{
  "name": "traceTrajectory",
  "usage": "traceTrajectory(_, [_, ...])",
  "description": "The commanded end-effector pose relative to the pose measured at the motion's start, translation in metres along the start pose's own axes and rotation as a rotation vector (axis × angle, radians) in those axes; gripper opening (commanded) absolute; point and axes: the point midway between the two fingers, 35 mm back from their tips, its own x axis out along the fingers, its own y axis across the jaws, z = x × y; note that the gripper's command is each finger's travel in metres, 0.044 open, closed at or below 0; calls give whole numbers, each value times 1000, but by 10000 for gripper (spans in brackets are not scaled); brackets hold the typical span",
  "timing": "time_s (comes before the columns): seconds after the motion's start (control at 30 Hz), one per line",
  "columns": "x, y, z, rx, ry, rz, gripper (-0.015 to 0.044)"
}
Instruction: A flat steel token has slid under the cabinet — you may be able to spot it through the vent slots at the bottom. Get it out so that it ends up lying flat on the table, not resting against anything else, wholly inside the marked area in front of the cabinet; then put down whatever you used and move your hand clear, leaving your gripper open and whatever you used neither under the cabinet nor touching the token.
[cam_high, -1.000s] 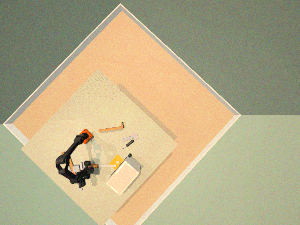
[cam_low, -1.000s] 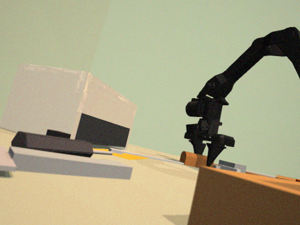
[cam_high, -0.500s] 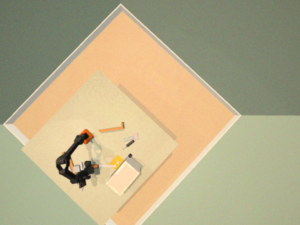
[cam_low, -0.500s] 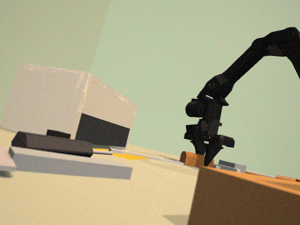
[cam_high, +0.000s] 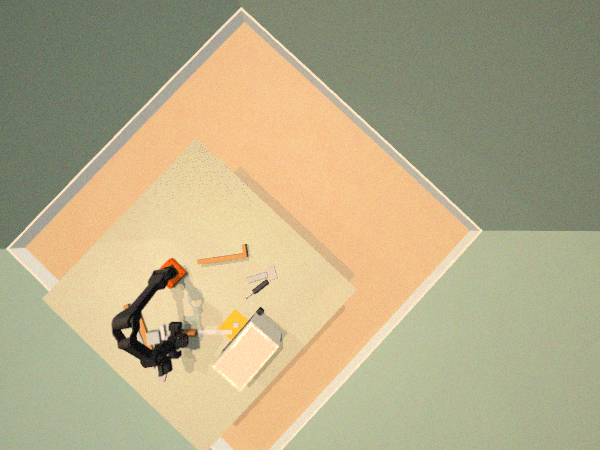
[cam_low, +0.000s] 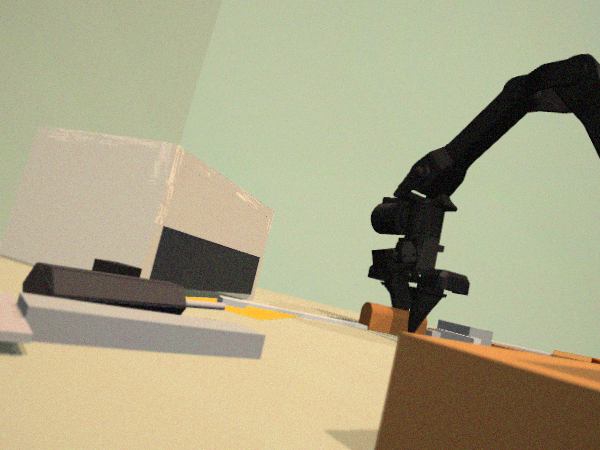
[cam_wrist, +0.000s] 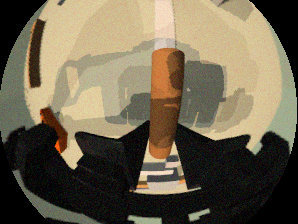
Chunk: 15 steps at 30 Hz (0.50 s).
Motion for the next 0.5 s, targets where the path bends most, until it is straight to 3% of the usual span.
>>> traceTrajectory(0.0, [0,-1,5,4,-2,-3,0])
traceTrajectory(0.47, [0,-1,30,10,-5,0,0])
